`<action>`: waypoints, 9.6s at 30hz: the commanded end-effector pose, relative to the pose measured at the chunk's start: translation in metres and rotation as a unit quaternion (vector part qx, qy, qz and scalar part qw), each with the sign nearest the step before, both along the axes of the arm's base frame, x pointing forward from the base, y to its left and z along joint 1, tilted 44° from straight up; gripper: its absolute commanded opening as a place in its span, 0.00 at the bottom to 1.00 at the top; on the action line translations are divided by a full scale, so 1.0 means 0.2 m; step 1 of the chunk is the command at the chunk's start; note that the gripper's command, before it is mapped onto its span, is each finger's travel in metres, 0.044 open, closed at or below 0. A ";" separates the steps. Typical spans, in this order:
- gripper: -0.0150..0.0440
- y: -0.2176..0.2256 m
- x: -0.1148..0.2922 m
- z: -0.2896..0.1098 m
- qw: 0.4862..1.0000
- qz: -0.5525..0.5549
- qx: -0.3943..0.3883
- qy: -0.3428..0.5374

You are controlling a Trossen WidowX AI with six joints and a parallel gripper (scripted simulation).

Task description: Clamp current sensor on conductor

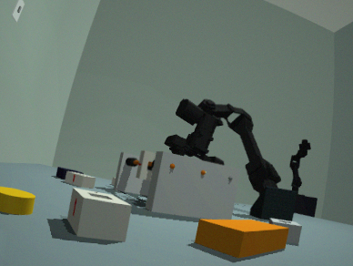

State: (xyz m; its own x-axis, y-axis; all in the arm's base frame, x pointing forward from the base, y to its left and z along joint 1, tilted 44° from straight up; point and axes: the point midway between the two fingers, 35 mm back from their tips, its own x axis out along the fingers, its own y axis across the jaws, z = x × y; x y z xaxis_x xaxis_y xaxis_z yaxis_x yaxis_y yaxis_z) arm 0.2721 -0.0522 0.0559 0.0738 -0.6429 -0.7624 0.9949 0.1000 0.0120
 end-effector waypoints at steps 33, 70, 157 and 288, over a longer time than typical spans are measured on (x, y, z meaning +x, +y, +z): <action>1.00 -0.06 0.05 0.01 0.980 0.128 -0.007 -0.154; 1.00 -0.01 0.11 0.04 0.979 0.129 -0.007 -0.155; 0.92 0.02 0.08 0.07 0.981 0.128 -0.007 -0.148; 0.71 -0.06 0.02 -0.02 0.983 -0.117 -0.029 0.141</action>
